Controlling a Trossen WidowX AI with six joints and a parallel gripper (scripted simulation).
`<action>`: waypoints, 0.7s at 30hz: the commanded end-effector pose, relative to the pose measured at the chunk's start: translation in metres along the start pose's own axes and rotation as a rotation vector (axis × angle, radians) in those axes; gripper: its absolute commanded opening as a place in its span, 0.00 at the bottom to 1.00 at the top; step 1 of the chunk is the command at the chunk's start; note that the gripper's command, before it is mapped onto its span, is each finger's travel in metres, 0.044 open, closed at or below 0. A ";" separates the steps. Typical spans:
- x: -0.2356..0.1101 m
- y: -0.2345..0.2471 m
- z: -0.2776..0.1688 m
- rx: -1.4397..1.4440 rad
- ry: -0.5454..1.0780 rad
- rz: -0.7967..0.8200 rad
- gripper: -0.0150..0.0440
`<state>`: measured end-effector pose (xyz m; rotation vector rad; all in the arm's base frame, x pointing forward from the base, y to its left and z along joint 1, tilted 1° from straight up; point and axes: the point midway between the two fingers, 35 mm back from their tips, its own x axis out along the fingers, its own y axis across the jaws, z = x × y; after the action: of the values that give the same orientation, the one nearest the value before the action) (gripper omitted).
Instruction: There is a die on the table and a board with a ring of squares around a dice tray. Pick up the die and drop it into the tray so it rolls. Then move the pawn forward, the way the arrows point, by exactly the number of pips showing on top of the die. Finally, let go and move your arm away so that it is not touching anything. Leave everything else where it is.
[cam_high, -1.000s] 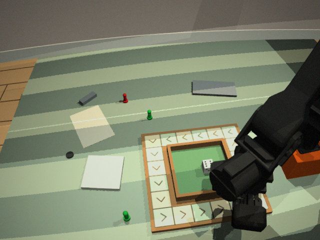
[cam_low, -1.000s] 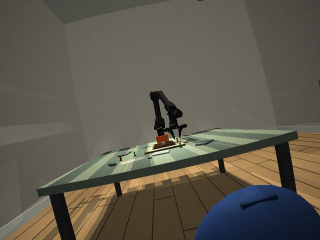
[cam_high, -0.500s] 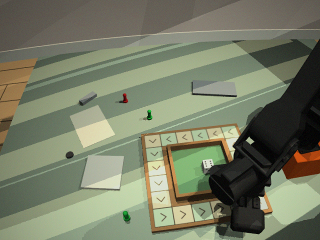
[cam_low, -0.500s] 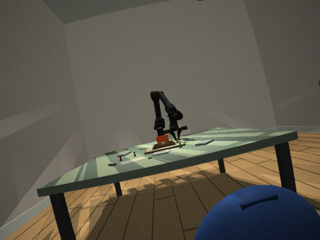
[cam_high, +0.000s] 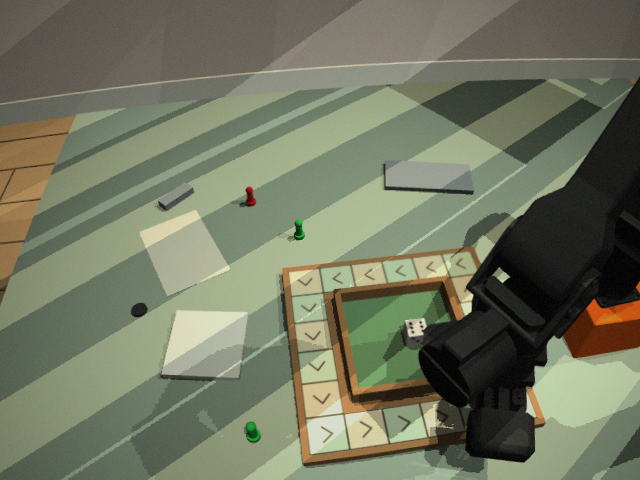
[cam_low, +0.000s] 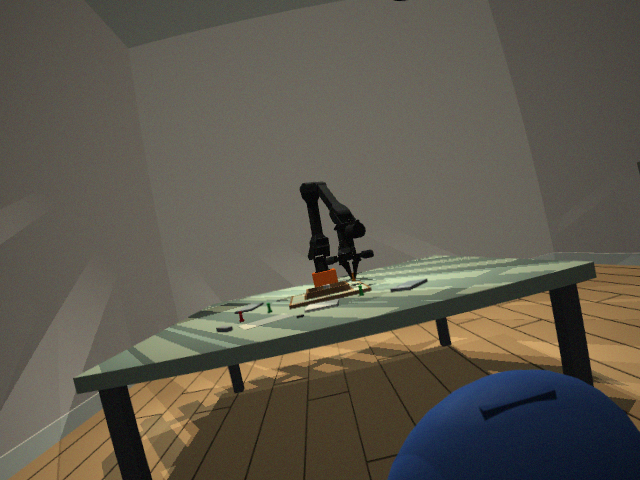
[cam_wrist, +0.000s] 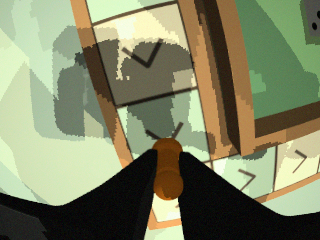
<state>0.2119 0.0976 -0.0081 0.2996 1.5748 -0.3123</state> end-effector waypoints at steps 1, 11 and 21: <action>-0.028 0.008 0.006 0.005 -0.020 0.025 0.25; -0.097 0.003 0.001 0.005 -0.020 0.025 0.25; -0.112 -0.005 0.002 0.005 -0.021 0.024 0.25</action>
<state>0.2122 0.0966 0.1005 0.3123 1.5572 -0.3059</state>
